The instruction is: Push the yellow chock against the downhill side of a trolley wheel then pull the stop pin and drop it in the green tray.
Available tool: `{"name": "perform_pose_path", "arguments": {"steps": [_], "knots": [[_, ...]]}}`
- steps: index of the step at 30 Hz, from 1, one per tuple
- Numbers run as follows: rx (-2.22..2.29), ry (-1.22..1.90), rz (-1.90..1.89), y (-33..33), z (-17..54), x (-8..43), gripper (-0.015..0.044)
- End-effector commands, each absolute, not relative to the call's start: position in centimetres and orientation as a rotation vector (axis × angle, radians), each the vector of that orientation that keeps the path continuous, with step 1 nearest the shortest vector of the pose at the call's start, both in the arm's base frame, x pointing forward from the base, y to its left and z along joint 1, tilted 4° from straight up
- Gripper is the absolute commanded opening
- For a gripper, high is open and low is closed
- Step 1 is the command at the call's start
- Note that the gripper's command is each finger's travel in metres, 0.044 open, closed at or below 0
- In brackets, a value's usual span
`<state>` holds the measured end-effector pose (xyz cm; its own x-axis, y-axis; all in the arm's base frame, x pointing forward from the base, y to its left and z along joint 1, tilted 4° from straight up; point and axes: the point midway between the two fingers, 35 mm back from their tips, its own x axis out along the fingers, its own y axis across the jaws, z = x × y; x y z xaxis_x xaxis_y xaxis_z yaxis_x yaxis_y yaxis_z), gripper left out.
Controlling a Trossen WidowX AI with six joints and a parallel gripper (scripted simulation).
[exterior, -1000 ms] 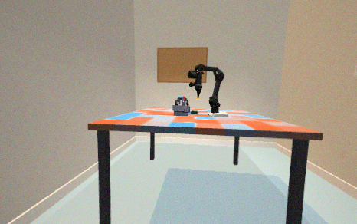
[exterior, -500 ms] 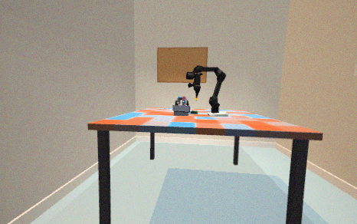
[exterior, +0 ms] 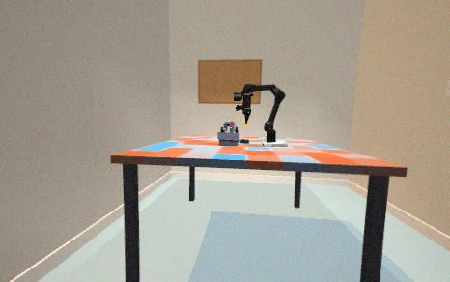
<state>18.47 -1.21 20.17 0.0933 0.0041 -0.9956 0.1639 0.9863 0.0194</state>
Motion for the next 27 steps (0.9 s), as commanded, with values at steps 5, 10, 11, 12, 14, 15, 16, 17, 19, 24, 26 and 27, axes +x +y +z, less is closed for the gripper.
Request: {"name": "perform_pose_path", "arguments": {"steps": [5,10,11,12,14,15,16,17,19,24,26,27], "knots": [[0.135,1.474,-0.116,-3.6,20.0,18.7,0.0000],[0.134,1.474,-0.117,-5.0,19.9,18.8,0.0000],[0.134,1.474,-0.117,-5.3,19.9,18.8,0.0000],[0.133,1.474,-0.118,-5.7,19.9,18.8,0.0000],[0.133,1.474,-0.118,-6.4,19.8,18.8,0.0000],[0.132,1.474,-0.118,-6.7,19.8,18.9,0.0000],[0.132,1.474,-0.119,-7.0,19.8,18.9,0.0000],[0.132,1.474,-0.119,-7.4,19.8,18.9,0.0000],[0.131,1.474,-0.119,-8.0,19.7,18.9,0.0000],[0.130,1.474,-0.121,-9.9,19.6,19.1,0.0000],[0.129,1.474,-0.121,-10.6,19.5,19.1,0.0000],[0.129,1.474,-0.121,-11.0,19.5,19.1,0.0000]]}}
